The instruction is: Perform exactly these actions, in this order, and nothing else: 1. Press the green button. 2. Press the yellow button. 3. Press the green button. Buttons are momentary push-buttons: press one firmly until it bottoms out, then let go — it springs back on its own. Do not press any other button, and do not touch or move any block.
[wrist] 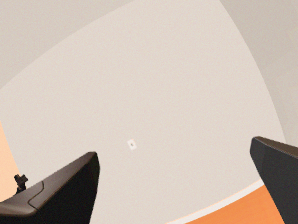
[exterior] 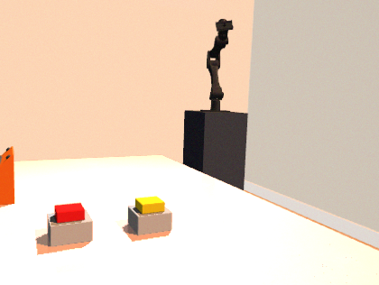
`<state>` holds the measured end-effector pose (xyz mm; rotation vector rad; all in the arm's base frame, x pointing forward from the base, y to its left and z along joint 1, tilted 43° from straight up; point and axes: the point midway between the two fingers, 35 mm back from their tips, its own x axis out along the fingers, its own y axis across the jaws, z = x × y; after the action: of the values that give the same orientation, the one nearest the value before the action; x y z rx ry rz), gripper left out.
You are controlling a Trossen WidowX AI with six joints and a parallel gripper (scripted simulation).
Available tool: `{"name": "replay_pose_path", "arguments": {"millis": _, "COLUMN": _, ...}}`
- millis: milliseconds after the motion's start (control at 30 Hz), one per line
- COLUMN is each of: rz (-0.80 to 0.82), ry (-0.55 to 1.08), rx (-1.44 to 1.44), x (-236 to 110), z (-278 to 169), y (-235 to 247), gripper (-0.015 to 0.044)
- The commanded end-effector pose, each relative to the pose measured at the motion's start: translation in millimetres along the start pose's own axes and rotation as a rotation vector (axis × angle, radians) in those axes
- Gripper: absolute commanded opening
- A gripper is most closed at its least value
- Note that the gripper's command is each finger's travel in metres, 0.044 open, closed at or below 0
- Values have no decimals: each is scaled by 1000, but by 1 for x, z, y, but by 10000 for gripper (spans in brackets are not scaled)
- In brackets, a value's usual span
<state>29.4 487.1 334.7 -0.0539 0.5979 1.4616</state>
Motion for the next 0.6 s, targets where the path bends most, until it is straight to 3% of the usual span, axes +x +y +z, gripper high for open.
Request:
{"name": "replay_pose_path", "arguments": {"millis": 0, "rz": -210, "ry": 123, "rx": 109, "x": 7, "z": -35, "y": -70, "gripper": 400}}
{"name": "replay_pose_path", "arguments": {"millis": 267, "rz": -725, "ry": 405, "rx": 373, "x": -39, "z": -126, "y": -219, "gripper": 400}}
{"name": "replay_pose_path", "arguments": {"millis": 567, "rz": -1329, "ry": 800, "rx": 657, "x": -176, "z": -237, "y": -318, "gripper": 400}}
